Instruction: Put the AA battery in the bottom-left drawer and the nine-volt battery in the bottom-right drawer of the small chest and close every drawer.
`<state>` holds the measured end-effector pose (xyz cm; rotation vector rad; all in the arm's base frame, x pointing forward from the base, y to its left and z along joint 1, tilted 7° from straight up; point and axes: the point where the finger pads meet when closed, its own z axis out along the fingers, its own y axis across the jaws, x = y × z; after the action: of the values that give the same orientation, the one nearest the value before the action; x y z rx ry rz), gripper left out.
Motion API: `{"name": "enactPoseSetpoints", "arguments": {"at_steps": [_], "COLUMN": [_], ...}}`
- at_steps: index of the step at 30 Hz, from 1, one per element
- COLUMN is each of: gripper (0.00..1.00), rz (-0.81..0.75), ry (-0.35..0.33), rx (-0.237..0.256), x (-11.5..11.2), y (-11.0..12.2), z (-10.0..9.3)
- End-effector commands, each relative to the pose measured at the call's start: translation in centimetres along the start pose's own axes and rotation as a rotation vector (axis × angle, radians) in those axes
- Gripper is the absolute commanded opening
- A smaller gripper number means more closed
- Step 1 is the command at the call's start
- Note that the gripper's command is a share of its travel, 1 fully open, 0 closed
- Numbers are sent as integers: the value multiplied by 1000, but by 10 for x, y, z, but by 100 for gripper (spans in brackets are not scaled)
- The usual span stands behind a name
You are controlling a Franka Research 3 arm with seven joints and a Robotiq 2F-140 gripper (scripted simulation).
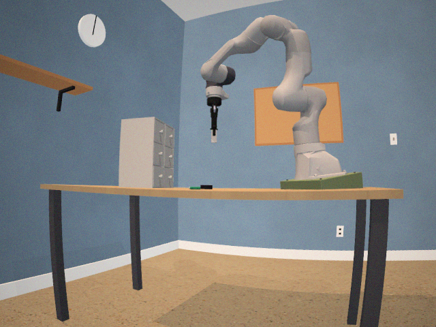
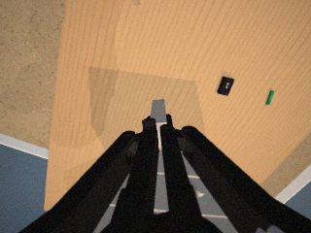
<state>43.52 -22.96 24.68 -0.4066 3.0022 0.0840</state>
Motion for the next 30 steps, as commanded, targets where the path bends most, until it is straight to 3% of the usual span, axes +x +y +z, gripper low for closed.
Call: {"name": "enactPoseSetpoints", "arguments": {"at_steps": [1,30], "gripper": [0,0], "rz": [25,138], "ry": [-1,-2], "rx": [-2,-4], "x": [0,1], "y": [0,-5], "z": [0,0]}}
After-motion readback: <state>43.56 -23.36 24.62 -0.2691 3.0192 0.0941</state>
